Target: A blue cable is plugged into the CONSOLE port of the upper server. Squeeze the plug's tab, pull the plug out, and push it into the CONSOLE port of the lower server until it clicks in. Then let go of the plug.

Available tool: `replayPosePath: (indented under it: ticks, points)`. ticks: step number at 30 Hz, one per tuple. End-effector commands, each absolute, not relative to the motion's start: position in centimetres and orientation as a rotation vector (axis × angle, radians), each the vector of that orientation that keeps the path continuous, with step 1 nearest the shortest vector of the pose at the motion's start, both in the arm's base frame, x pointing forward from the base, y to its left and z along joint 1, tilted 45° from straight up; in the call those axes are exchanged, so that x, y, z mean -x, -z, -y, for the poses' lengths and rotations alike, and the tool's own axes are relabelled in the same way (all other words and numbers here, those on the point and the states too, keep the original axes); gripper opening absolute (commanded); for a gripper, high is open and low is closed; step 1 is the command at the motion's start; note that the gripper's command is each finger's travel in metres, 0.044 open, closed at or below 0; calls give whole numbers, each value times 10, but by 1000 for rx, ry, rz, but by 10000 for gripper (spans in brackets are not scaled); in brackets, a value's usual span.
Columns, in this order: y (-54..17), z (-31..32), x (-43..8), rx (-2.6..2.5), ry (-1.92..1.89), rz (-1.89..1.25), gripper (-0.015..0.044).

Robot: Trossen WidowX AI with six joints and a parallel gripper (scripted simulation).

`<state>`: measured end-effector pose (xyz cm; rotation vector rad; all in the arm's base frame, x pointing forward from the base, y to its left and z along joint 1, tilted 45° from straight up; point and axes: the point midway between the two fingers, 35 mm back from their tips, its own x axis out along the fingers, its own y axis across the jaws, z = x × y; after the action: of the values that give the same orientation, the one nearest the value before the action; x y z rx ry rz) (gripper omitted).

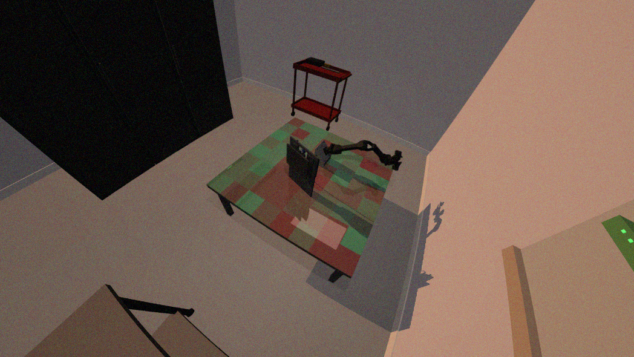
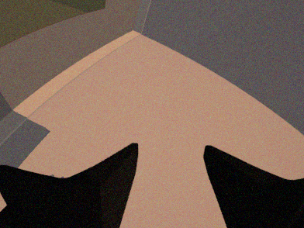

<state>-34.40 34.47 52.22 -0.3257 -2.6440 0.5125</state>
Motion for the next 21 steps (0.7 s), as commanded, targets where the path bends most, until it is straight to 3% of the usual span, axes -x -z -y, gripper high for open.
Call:
replayPosePath:
  ticks: [1,11,21]
  points:
    - [-515,-379,296,493,-597,2572,239]
    - [-486,-446,136,927,-789,2247,239]
    - [-446,-450,-28,1231,-927,1782,239]
